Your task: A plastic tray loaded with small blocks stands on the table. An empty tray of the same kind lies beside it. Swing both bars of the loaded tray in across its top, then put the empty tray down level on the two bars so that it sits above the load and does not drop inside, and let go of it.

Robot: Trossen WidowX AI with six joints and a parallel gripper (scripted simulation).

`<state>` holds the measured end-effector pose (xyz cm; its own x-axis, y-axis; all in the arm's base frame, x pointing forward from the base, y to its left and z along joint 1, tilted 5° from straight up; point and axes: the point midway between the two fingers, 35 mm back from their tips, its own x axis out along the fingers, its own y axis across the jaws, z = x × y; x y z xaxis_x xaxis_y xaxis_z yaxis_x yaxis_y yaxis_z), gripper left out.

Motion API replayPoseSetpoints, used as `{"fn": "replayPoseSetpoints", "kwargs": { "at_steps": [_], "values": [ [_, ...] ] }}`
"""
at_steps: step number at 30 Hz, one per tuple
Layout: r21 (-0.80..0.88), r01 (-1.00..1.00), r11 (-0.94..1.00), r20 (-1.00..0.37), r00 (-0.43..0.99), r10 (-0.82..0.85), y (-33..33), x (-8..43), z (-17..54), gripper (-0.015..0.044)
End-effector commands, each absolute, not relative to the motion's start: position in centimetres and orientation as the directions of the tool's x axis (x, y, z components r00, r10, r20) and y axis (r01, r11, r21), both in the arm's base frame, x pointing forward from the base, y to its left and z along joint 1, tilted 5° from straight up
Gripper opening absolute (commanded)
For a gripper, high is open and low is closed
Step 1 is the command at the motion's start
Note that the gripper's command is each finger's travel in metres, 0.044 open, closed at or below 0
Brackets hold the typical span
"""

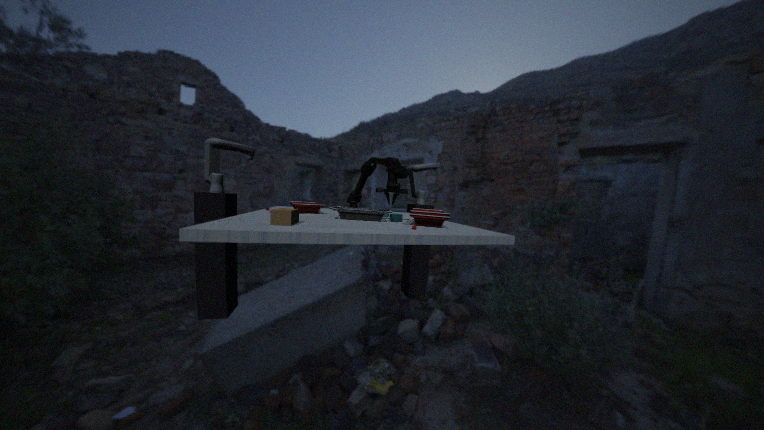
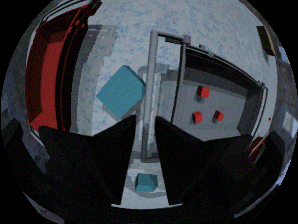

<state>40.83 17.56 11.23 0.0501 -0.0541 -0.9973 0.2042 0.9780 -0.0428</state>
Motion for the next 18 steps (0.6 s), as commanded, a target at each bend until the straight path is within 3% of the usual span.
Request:
{"fn": "replayPoseSetpoints", "kwargs": {
  "at_steps": [1, 18],
  "values": [
    [-0.052, 0.214, 0.975, -0.997, 0.048, -0.063, 17.4, 40.7, 11.1, 0.0086],
    [-0.052, 0.214, 0.975, -0.997, 0.048, -0.064, 17.0, 41.0, 5.9, 0.0086]
  ]
}}
